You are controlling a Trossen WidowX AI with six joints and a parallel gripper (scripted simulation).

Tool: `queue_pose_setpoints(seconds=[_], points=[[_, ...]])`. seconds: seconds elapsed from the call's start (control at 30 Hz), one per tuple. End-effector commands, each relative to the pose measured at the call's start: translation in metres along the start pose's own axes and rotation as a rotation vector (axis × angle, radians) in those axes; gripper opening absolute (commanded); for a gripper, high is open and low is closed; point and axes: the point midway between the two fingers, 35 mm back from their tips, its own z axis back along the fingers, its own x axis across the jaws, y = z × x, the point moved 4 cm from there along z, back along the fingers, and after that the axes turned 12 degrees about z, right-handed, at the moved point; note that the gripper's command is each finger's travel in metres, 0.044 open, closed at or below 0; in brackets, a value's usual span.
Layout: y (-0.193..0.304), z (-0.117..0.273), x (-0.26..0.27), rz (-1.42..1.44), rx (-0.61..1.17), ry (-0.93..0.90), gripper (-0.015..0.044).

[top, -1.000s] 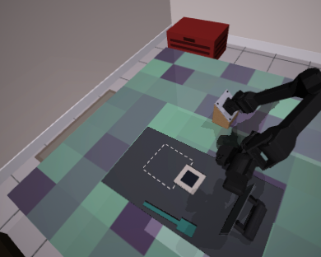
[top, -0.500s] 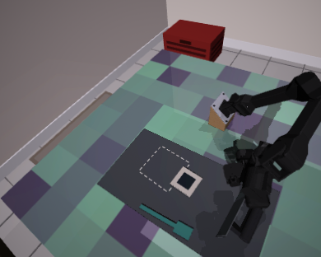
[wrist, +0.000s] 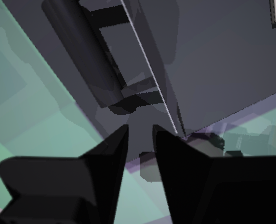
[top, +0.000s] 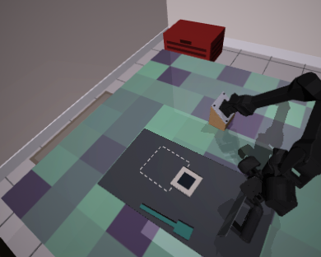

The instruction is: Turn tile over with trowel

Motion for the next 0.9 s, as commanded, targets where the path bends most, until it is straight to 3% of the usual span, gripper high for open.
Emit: queue_pose_setpoints(seconds=[0.0, 0.33, 0.87], points=[[0.005, -0.001, 0.010, 0.128, 0.002, 0.003, 0.0100], [0.017, -0.001, 0.036, 0.445, 0.001, -0.007, 0.0100], [0.013, -0.009, 0.022, 0.451, 0.002, -0.006, 0.0100]])
